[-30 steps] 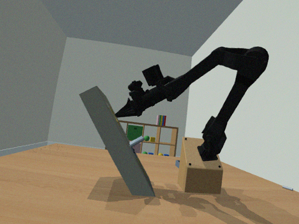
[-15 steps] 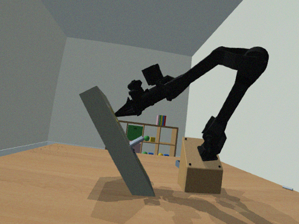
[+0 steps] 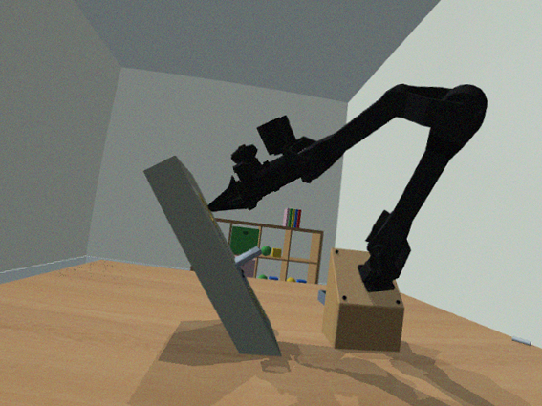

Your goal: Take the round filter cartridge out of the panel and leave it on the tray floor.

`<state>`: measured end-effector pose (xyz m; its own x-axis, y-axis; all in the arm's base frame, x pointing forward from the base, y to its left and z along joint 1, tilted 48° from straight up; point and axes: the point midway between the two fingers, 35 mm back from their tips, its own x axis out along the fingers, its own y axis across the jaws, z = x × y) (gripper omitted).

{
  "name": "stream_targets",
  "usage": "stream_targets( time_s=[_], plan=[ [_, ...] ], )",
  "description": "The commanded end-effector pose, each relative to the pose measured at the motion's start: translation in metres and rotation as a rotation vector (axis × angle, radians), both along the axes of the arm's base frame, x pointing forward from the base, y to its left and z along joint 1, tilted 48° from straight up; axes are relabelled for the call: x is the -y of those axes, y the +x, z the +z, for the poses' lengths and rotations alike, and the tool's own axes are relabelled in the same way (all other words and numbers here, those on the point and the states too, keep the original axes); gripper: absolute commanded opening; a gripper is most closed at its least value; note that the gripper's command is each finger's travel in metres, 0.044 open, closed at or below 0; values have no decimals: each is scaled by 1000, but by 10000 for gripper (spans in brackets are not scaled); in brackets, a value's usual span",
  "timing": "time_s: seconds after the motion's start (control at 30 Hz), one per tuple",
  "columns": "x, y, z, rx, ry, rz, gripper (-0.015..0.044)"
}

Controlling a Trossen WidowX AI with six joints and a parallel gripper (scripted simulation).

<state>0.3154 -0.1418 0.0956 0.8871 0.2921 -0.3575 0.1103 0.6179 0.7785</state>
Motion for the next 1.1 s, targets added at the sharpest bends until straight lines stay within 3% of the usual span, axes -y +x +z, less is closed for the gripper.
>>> stream_targets(
  time_s=[0.0, 1.07],
  plan=[
    [1, 0, 0, -1, -1, -7, 89],
    [-1, 2, -4, -1, -1, -7, 89]
  ],
)
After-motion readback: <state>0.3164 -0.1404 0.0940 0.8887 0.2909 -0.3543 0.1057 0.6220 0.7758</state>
